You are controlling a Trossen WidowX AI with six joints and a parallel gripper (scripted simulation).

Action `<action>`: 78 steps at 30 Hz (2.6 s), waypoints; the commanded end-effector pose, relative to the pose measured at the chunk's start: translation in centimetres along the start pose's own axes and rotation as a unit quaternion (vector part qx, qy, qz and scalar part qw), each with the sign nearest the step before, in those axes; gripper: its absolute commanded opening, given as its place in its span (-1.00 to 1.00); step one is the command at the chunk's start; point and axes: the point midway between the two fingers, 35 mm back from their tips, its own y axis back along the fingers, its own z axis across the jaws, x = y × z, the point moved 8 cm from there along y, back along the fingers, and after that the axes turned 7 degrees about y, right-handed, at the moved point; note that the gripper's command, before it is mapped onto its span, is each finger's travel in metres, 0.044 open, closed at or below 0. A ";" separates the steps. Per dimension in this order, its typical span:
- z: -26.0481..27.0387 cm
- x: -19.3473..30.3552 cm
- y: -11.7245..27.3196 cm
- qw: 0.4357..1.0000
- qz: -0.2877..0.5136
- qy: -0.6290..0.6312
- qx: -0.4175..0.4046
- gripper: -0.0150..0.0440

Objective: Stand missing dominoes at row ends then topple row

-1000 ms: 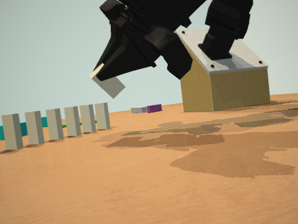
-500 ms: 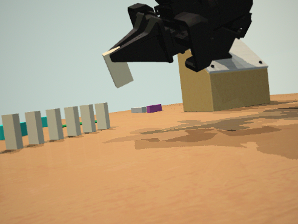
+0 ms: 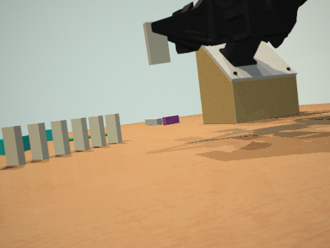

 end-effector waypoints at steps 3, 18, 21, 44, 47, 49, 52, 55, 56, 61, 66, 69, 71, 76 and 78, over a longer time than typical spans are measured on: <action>-0.7 -0.2 1.3 0.998 -0.032 -0.050 0.003 -0.39; -0.7 -0.2 1.3 0.998 -0.032 -0.050 0.003 -0.39; -0.7 -0.2 1.3 0.998 -0.032 -0.050 0.003 -0.39; 1.1 3.6 0.4 0.999 -0.029 -0.043 0.002 -0.39; 1.3 4.2 0.3 0.999 -0.029 -0.044 0.002 -0.39; 1.4 4.6 0.3 0.999 -0.029 -0.044 0.002 -0.39; 1.5 5.2 0.2 0.999 -0.029 -0.044 0.002 -0.39; 1.6 5.9 0.1 0.999 -0.029 -0.044 0.002 -0.39; 1.7 6.1 0.1 0.999 -0.029 -0.044 0.002 -0.39; 1.8 7.2 0.0 0.999 -0.029 -0.045 0.002 -0.39; 1.8 8.3 0.0 0.999 -0.029 -0.044 0.002 -0.39; 1.7 9.1 0.0 0.999 -0.029 -0.044 0.002 -0.39; 1.7 9.5 0.0 0.999 -0.029 -0.044 0.002 -0.39; 1.6 10.5 0.0 0.999 -0.029 -0.045 0.002 -0.39; 1.6 10.6 0.1 0.999 -0.029 -0.045 0.002 -0.39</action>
